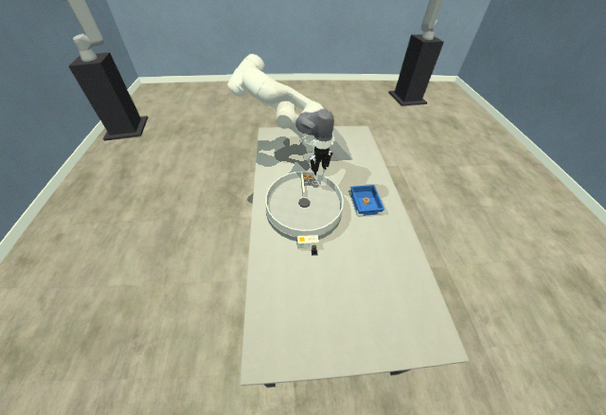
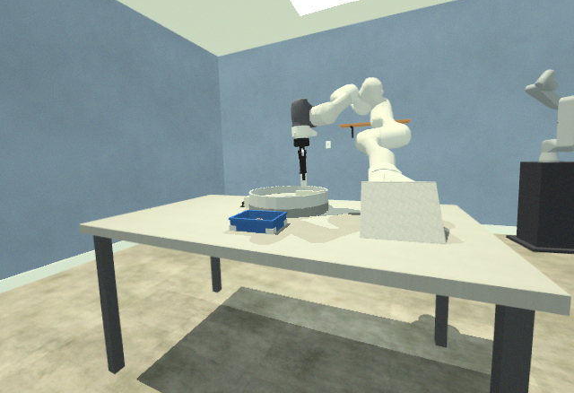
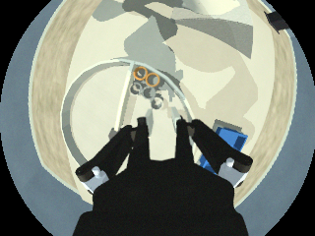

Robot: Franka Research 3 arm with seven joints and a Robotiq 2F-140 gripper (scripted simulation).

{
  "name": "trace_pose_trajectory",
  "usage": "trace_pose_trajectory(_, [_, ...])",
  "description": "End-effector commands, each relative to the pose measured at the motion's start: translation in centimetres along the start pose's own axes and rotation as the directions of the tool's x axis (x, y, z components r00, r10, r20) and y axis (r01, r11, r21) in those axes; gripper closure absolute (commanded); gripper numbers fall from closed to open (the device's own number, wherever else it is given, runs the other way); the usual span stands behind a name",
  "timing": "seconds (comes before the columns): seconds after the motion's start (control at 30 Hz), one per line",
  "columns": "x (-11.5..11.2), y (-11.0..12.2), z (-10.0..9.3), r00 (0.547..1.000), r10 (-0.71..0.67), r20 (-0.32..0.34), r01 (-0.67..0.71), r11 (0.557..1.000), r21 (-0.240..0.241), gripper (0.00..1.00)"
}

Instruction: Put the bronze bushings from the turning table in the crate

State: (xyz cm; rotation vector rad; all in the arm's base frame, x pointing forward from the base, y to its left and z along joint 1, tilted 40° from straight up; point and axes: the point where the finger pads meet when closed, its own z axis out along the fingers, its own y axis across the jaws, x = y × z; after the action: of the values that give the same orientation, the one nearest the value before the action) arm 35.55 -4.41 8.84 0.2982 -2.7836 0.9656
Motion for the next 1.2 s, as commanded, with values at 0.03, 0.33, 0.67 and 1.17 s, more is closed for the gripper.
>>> trace_pose_trajectory(0.03, [0.39, -0.71, 0.24, 1.000, 0.017, 0.015, -0.017, 1.000, 0.022, 0.76])
trace_pose_trajectory(0.33, [0.50, -0.88, 0.37, 1.000, 0.006, 0.030, -0.007, 1.000, 0.026, 0.76])
trace_pose_trajectory(0.67, [0.51, -0.89, 0.38, 0.999, 0.006, 0.031, -0.006, 1.000, 0.026, 0.76])
trace_pose_trajectory(1.17, [0.51, -0.89, 0.38, 0.999, 0.006, 0.031, -0.006, 1.000, 0.026, 0.76])
